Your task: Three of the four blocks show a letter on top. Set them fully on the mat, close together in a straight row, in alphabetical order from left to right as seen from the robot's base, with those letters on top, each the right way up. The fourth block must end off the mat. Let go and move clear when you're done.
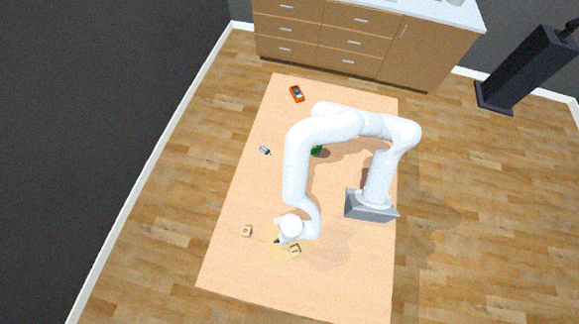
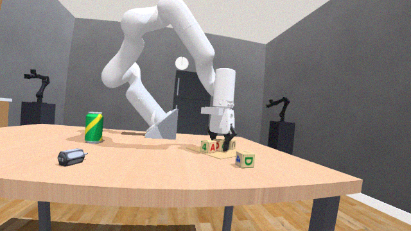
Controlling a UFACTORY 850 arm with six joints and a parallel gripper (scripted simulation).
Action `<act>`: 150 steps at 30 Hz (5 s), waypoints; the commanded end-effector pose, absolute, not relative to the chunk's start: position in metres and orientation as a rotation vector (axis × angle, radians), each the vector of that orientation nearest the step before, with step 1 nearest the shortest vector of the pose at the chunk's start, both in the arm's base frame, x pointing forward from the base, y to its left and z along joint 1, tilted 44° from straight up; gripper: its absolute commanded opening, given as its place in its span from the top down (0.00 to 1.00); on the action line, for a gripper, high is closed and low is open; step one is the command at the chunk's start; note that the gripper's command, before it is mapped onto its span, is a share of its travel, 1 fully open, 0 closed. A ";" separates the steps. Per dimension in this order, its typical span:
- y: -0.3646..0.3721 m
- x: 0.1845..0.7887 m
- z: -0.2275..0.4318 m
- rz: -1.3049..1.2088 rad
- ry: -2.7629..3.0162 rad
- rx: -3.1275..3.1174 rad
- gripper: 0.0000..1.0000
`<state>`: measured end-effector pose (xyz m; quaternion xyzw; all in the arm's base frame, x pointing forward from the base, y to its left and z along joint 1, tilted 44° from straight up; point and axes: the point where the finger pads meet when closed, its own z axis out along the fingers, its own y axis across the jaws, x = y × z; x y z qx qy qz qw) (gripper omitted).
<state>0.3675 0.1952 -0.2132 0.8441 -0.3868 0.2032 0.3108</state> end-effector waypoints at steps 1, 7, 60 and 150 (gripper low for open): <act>0.199 0.368 -0.210 0.538 -1.022 2.230 0.35; 0.208 0.366 -0.200 0.538 -1.022 2.230 0.35; 0.266 0.358 -0.139 0.538 -1.022 2.231 0.00; 0.316 0.350 -0.086 0.538 -1.022 2.231 0.00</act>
